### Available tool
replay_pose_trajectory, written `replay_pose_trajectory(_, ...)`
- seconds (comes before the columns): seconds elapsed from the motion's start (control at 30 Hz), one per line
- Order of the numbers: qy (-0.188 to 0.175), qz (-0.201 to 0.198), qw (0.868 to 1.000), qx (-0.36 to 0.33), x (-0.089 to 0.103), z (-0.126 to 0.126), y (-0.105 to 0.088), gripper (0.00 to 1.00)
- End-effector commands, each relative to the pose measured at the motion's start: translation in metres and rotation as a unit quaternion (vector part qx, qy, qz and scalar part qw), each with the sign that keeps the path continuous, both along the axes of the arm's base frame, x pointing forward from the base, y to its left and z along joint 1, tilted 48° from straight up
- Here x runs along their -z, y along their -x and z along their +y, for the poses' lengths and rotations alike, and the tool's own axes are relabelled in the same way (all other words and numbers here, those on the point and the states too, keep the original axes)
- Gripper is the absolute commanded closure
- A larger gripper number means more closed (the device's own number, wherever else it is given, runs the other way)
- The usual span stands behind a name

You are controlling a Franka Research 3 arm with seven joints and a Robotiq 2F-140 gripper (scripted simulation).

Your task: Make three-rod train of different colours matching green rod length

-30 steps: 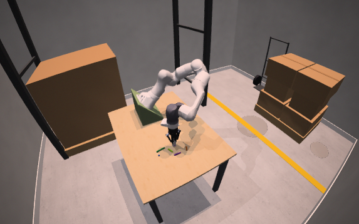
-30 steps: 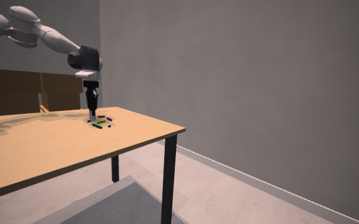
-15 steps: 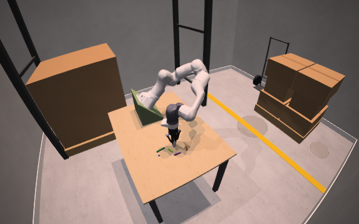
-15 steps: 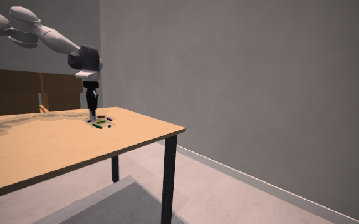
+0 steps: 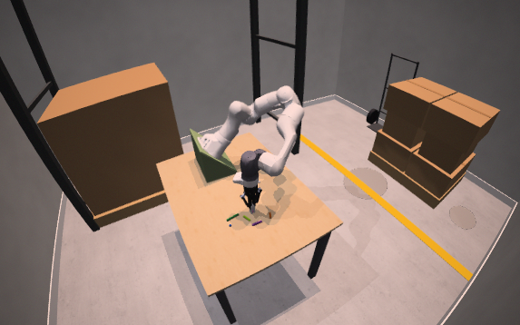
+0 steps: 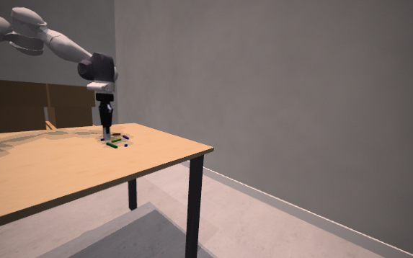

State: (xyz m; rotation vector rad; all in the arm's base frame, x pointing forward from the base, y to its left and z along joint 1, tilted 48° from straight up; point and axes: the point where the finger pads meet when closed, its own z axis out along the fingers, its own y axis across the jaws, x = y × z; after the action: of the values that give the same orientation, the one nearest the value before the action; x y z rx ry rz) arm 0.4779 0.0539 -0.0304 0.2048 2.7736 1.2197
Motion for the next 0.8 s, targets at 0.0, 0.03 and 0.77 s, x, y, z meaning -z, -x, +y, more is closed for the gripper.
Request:
replay_pose_trajectory(0.0, 0.002, -0.003, 1.000, -0.001, 0.0013, -0.0003, -0.0011, 0.97)
replay_pose_trajectory(0.03, 0.002, -0.003, 1.000, -0.001, 0.0013, -0.0003, -0.0011, 0.97)
replay_pose_trajectory(0.77, 0.002, -0.003, 1.000, -0.001, 0.0013, -0.0003, -0.0011, 0.88)
